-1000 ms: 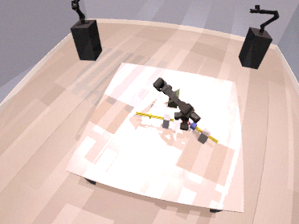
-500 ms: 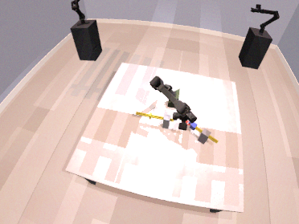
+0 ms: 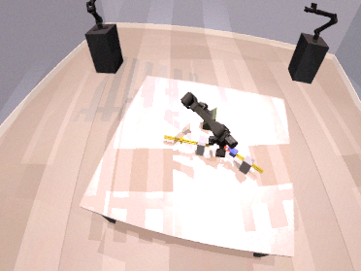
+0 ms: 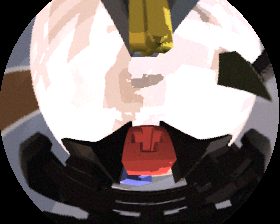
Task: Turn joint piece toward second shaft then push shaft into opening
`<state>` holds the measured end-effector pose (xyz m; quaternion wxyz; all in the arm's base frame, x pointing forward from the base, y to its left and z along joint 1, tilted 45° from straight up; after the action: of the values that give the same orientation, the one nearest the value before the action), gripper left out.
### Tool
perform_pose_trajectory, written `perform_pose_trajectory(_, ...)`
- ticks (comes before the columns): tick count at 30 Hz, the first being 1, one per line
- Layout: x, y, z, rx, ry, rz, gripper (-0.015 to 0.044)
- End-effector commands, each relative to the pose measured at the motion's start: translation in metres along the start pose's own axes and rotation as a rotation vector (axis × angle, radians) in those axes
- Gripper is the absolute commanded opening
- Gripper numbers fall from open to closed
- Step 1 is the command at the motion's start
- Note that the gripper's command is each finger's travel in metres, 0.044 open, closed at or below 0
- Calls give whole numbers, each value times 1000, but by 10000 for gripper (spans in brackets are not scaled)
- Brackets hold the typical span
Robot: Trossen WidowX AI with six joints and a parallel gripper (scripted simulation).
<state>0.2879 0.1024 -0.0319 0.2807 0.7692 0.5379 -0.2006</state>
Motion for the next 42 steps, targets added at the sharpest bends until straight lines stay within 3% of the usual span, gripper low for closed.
perform_pose_trajectory(1,0,0,0,-1,0,0,147)
perform_pose_trajectory(3,0,0,0,-1,0,0,147)
perform_pose_trajectory(14,0,0,0,-1,0,0,436)
perform_pose_trajectory(27,0,0,-1,-1,-5,0,440)
perform_pose_trajectory(36,15,-5,-24,-65,-250,-2,440)
perform_pose_trajectory(42,16,-5,-26,-74,-267,-3,440)
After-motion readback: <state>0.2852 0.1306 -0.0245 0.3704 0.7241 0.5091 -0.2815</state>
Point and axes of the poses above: the point midway between the two fingers, 35 mm back from their tips, its own z axis out along the fingers, its own y axis across the jaws, x = y × z, the point moved 4 cm from there along -z, back along the fingers, and after that the axes turned 15 degrees about z, right-handed, at the moved point
